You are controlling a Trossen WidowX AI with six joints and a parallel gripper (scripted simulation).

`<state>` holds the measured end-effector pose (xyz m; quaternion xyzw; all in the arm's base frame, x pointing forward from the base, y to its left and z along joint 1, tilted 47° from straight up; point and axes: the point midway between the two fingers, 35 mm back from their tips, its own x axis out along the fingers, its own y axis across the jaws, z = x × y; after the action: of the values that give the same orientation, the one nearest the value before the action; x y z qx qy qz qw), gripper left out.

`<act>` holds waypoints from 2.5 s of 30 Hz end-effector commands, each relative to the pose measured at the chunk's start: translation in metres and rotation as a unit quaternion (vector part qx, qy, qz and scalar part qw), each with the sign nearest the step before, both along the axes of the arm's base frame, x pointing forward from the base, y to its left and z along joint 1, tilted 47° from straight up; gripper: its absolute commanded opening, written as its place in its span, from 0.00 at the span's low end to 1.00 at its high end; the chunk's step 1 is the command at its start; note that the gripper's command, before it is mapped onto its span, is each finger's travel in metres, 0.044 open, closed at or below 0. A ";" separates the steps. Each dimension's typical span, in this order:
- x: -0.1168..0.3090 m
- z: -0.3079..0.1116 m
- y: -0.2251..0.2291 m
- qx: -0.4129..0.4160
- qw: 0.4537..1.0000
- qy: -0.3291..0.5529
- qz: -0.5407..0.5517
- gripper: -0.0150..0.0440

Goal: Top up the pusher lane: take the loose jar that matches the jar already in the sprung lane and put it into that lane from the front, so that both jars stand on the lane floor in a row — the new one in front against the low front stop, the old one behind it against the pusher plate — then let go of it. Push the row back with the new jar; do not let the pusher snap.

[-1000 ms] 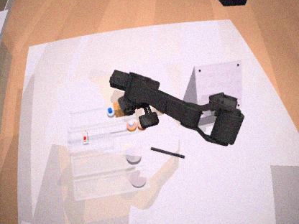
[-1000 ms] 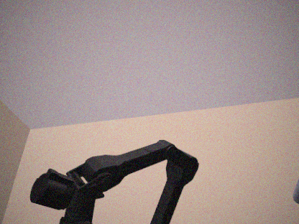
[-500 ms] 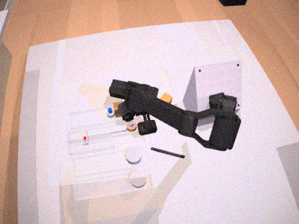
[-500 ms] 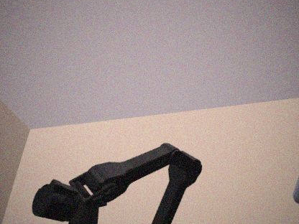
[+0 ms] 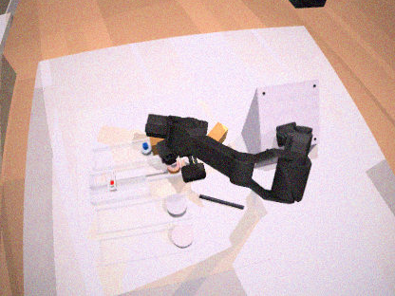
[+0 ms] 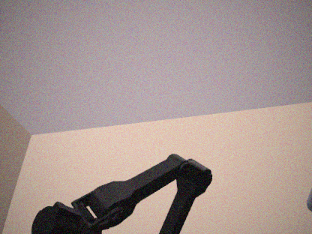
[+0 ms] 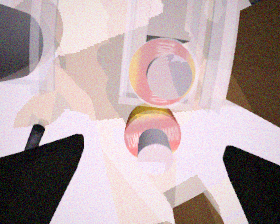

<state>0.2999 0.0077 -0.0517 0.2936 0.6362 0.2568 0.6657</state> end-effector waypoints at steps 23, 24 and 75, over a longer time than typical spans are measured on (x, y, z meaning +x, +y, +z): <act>0.000 -0.017 0.019 0.004 1.000 0.003 -0.002 0.60; 0.000 -0.017 0.019 0.004 1.000 0.003 -0.002 0.56; -0.002 0.028 -0.026 0.003 1.000 0.008 -0.006 0.25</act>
<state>0.3016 -0.0286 -0.0114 0.2949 0.6370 0.2531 0.6657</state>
